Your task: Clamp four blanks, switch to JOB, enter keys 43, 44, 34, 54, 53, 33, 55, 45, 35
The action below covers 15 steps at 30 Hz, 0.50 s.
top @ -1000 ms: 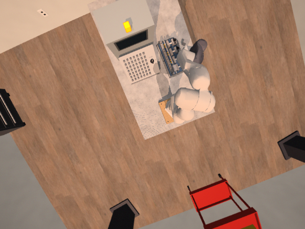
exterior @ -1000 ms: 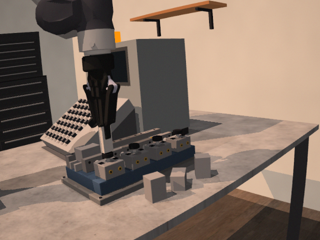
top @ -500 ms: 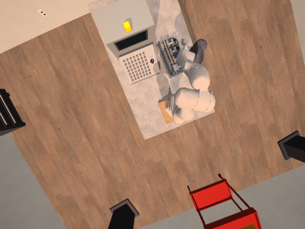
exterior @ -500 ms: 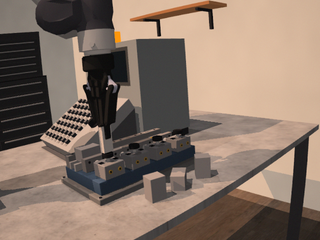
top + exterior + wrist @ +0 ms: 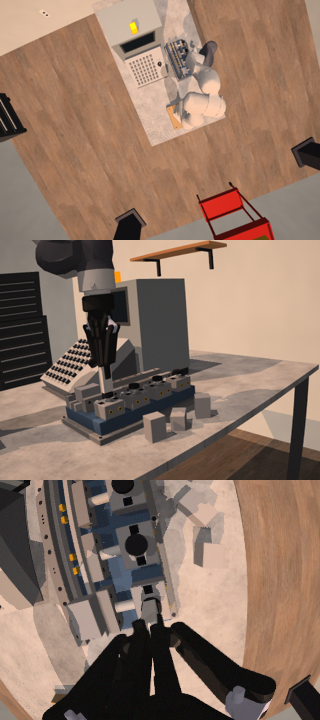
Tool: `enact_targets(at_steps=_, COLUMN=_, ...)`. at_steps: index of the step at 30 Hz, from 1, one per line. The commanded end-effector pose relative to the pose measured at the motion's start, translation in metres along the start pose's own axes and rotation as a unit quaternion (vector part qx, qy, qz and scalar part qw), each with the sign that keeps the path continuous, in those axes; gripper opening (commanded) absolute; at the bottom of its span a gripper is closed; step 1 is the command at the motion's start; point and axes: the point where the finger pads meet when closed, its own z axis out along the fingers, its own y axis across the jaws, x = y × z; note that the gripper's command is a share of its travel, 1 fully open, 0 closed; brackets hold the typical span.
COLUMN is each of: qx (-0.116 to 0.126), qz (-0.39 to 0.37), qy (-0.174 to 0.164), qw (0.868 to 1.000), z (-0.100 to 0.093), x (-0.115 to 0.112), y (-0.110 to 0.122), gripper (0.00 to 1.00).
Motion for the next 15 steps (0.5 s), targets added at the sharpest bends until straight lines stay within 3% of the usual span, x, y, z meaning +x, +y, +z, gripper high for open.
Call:
enact_targets(at_steps=1, qx=-0.002, qz=0.004, qy=0.002, qw=1.0, z=-0.0007, x=0.0001, y=0.0029, gripper=0.0)
enact_targets(at_steps=15, qx=-0.002, qz=0.004, qy=0.002, qw=1.0, z=0.0066, x=0.0001, y=0.0029, gripper=0.0)
